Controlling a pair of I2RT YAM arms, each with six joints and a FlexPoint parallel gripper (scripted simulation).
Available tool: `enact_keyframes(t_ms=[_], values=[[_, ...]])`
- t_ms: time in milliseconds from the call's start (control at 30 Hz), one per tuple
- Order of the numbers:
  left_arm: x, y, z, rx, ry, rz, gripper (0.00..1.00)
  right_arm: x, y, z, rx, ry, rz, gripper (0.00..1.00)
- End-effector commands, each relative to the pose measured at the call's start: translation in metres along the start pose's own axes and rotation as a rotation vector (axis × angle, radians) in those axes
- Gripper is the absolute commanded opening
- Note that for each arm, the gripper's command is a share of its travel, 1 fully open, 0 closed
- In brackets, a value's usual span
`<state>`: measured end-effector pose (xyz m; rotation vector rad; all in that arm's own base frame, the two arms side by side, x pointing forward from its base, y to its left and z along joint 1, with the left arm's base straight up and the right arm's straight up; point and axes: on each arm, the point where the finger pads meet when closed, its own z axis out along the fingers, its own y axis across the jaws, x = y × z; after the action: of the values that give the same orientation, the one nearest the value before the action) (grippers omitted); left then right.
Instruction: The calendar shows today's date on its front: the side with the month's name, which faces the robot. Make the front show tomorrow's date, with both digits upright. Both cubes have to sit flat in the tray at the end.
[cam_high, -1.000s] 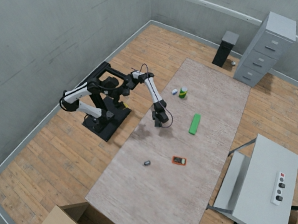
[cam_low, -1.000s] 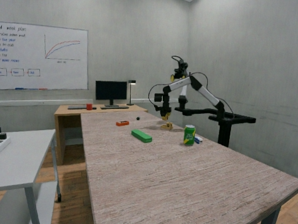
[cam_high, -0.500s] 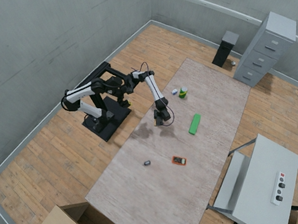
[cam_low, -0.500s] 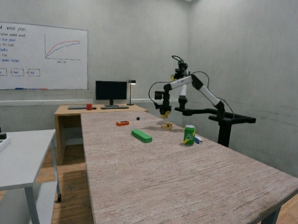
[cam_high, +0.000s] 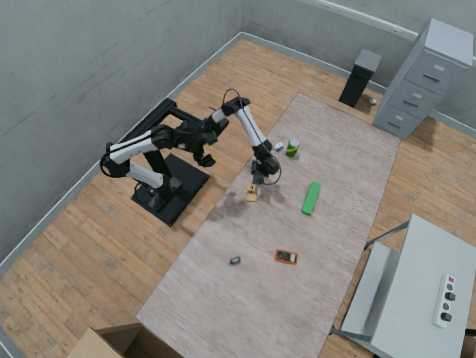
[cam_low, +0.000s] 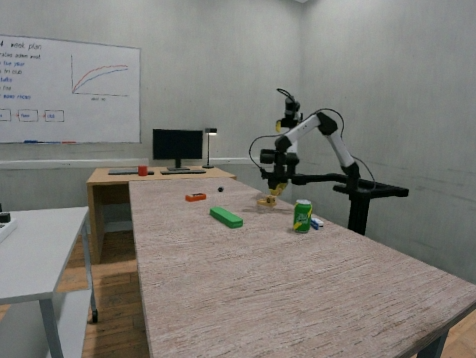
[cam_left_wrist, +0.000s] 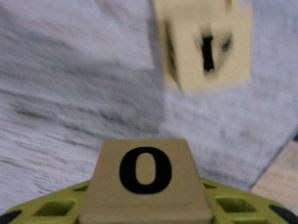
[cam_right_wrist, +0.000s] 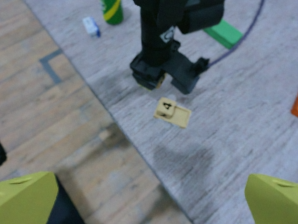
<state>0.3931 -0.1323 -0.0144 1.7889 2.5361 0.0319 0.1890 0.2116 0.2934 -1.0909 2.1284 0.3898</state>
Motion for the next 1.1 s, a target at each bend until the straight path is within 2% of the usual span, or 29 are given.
enact_keyframes(t_ms=[0, 200, 467, 733, 900, 1067], values=[[0.011, 0.012, -0.009, -0.118, -0.066, 0.141, 0.30, -0.004, 0.015, 0.006, -0.070, -0.011, -0.072, 1.00], [0.047, -0.022, 0.023, -0.061, -0.009, 0.286, 0.30, -0.001, 0.029, 0.016, -0.136, 0.012, -0.132, 1.00], [0.069, -0.045, 0.040, -0.018, 0.025, 0.350, 0.30, 0.001, 0.038, 0.027, -0.171, 0.030, -0.160, 1.00], [0.075, -0.054, 0.053, 0.019, 0.041, 0.344, 0.30, 0.002, 0.042, 0.041, -0.164, 0.057, -0.145, 1.00], [0.077, -0.057, 0.050, 0.006, 0.036, 0.345, 0.30, -0.002, 0.043, 0.037, -0.168, 0.038, -0.146, 1.00], [0.076, -0.050, 0.064, 0.038, 0.050, 0.352, 0.30, -0.002, 0.043, 0.037, -0.168, 0.042, -0.147, 1.00]])
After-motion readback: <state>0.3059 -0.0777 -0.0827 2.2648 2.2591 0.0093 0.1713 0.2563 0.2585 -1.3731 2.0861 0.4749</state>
